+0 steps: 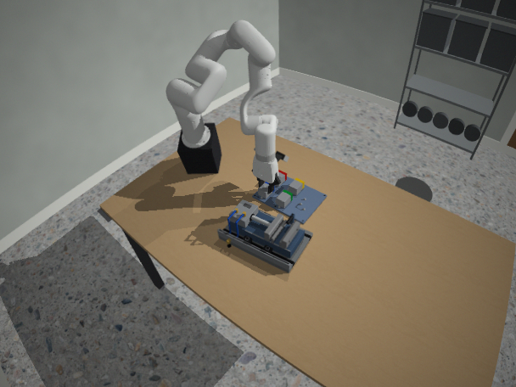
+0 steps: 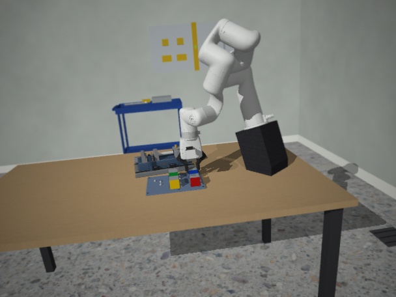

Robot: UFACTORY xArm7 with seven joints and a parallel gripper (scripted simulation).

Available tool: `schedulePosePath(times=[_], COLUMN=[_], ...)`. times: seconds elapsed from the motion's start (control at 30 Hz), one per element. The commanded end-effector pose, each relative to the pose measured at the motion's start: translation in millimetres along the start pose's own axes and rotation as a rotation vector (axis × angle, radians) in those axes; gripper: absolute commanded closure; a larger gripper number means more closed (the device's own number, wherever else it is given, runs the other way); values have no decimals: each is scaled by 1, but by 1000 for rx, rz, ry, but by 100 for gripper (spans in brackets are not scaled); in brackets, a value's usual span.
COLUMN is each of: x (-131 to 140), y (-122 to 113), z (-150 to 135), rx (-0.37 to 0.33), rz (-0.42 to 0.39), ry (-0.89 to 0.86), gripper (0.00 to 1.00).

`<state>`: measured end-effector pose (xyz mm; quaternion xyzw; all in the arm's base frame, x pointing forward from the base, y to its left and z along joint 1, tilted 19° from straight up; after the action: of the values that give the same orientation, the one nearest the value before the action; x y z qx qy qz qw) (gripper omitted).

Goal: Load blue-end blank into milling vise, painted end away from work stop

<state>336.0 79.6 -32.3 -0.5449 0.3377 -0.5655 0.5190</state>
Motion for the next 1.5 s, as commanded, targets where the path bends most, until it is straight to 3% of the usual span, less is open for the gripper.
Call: schedulePosePath(times=[0.0, 0.33, 0.67, 0.9, 1.23, 1.47], x=[0, 0, 0, 0, 0, 0], y=[-1, -1, -31, -31, -60, -60], z=[1, 1, 1, 1, 1, 1], rx=[2, 2, 2, 2, 2, 2], rz=[1, 1, 1, 1, 1, 1], ry=[0, 0, 0, 0, 0, 0], gripper=[100, 100, 100, 100, 100, 100])
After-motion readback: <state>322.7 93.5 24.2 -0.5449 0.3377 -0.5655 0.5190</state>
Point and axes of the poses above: the point where the finger pads meet when closed, its own y axis out along the fingers, its own z axis across the jaws, x = y × z, the point moved 7 cm from there along -y, back along the fingers, and after that the axes turned 3 degrees about -y, right-handed, at the moved point
